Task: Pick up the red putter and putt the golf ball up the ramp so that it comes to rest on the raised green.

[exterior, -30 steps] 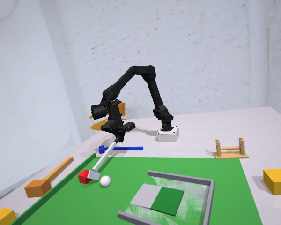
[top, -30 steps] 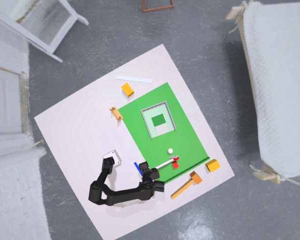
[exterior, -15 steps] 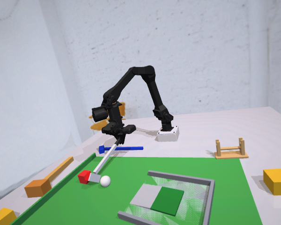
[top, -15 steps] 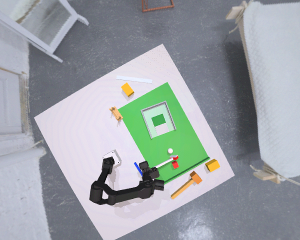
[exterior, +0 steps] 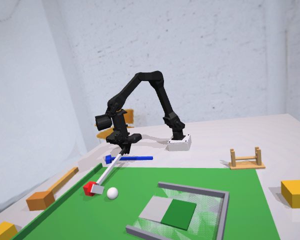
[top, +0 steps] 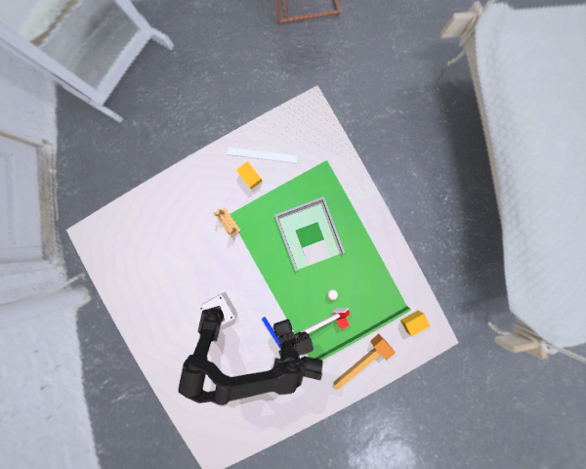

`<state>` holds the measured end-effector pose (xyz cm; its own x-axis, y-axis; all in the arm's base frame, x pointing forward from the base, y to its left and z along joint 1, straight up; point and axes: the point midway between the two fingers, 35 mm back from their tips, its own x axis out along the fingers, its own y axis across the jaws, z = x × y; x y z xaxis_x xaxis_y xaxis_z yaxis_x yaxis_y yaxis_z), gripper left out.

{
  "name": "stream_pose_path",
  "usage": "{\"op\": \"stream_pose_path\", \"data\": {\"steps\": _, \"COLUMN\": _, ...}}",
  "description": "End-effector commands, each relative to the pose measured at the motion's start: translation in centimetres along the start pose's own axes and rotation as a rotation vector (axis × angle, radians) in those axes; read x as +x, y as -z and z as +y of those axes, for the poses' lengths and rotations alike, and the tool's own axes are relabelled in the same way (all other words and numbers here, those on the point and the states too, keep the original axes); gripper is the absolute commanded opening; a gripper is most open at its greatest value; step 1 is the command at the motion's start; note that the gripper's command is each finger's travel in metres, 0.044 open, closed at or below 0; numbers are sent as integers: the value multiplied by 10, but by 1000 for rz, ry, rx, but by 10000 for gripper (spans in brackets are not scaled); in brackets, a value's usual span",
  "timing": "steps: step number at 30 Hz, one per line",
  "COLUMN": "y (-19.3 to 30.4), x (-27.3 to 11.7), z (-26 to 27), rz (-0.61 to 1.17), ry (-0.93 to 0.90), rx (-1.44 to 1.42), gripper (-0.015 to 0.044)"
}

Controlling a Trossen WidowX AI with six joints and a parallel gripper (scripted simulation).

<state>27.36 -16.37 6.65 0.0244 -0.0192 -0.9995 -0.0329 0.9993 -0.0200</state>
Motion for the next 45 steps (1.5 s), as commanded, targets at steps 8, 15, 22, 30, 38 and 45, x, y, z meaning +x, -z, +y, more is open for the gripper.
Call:
{"op": "stream_pose_path", "data": {"steps": 8, "y": -8, "x": -1, "z": 74, "rz": -4, "ry": -6, "rx": -4, "gripper": 0}}
{"op": "stream_pose_path", "data": {"steps": 15, "y": -1, "x": 0, "z": 129, "rz": -6, "ry": -11, "rx": -7, "gripper": 0}}
{"op": "stream_pose_path", "data": {"steps": 22, "y": -2, "x": -22, "z": 129, "rz": -6, "ry": -11, "rx": -7, "gripper": 0}}
{"op": "stream_pose_path", "data": {"steps": 30, "y": -1, "x": -60, "z": 128, "rz": -6, "ry": -11, "rx": -7, "gripper": 0}}
{"op": "stream_pose_path", "data": {"steps": 38, "y": -1, "x": -51, "z": 128, "rz": 0, "ry": -14, "rx": -13, "gripper": 0}}
{"op": "stream_pose_path", "data": {"steps": 45, "y": -1, "x": -51, "z": 128, "rz": 0, "ry": -14, "rx": -13, "gripper": 0}}
